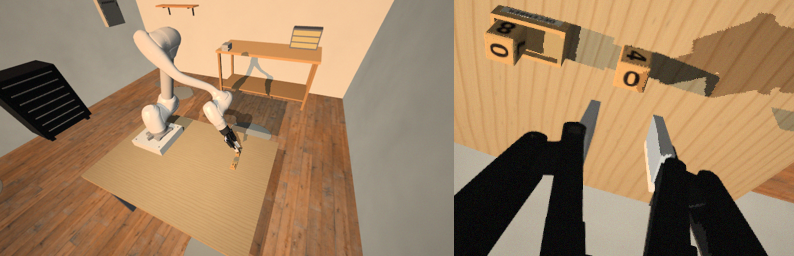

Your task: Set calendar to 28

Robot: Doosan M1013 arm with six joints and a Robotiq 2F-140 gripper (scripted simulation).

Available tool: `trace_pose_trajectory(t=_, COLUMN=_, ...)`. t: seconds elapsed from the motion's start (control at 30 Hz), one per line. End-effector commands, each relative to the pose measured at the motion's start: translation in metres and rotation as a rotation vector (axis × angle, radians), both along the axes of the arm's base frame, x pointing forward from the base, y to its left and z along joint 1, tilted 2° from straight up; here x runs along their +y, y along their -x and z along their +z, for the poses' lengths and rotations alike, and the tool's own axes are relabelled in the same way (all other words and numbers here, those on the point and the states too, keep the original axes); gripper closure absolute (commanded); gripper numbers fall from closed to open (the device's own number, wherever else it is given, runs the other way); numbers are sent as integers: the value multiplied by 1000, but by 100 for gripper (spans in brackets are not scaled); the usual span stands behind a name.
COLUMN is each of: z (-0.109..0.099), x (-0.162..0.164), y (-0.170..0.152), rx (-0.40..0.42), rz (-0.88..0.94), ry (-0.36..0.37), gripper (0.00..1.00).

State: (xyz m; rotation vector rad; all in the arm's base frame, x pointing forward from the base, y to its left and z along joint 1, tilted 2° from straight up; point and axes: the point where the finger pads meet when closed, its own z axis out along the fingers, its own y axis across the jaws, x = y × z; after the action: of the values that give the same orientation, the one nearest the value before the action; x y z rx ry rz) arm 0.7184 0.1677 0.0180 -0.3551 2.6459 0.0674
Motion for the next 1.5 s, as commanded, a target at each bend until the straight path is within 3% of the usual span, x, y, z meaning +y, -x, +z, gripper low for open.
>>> trace_pose_trajectory(t=0.0, z=-1, x=-2, y=3, rx=-19, rz=3, ry=-10, gripper=65)
trace_pose_trajectory(t=0.77, z=-5, x=10, y=11, rx=-13, rz=26, ry=-45, gripper=65)
trace_pose_trajectory(t=1.47, z=-6, x=43, y=21, rx=-63, rz=82, ry=-152, gripper=65)
